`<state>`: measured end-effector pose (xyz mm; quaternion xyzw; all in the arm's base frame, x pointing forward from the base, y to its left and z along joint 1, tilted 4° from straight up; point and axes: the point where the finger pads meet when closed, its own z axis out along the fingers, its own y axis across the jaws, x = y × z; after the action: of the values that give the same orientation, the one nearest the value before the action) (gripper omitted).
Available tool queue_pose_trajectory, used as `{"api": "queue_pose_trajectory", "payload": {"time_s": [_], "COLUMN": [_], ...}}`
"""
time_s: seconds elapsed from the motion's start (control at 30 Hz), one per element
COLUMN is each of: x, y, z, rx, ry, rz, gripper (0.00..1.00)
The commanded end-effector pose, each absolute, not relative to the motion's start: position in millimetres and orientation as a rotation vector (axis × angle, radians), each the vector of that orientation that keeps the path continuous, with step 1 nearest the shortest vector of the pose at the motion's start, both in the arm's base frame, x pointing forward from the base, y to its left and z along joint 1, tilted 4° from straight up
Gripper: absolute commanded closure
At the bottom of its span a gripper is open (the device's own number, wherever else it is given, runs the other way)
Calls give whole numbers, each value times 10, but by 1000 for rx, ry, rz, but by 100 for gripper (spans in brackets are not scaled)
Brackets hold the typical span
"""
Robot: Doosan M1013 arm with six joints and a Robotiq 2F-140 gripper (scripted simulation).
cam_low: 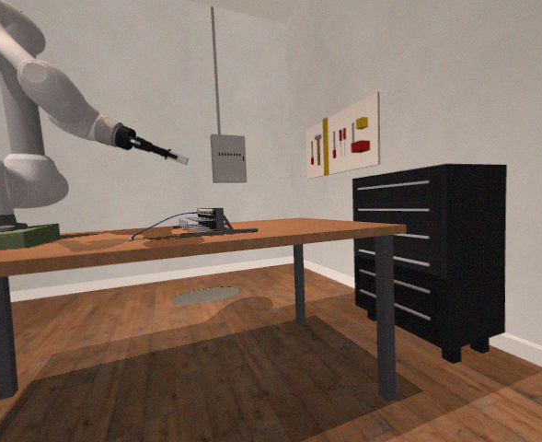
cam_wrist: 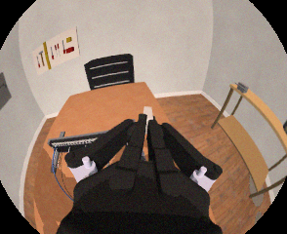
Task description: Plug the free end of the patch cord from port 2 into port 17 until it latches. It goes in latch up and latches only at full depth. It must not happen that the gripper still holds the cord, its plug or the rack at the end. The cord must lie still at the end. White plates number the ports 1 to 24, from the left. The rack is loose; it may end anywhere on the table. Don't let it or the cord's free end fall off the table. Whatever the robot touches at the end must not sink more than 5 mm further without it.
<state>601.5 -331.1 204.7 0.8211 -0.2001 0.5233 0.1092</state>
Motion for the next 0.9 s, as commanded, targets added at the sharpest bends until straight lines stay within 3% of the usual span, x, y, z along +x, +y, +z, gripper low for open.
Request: {"api": "queue_pose_trajectory", "payload": {"time_s": [0.0, 0.43, 0.87], "x": [6020, 5531, 4790], "y": [-3695, -4522, -4911], "z": [2218, 2315, 2007], "rx": [2248, 1986, 1822], "ry": [-712, -1038, -1349], "rz": [1543, 1401, 1119], "gripper": [100, 100, 100]}}
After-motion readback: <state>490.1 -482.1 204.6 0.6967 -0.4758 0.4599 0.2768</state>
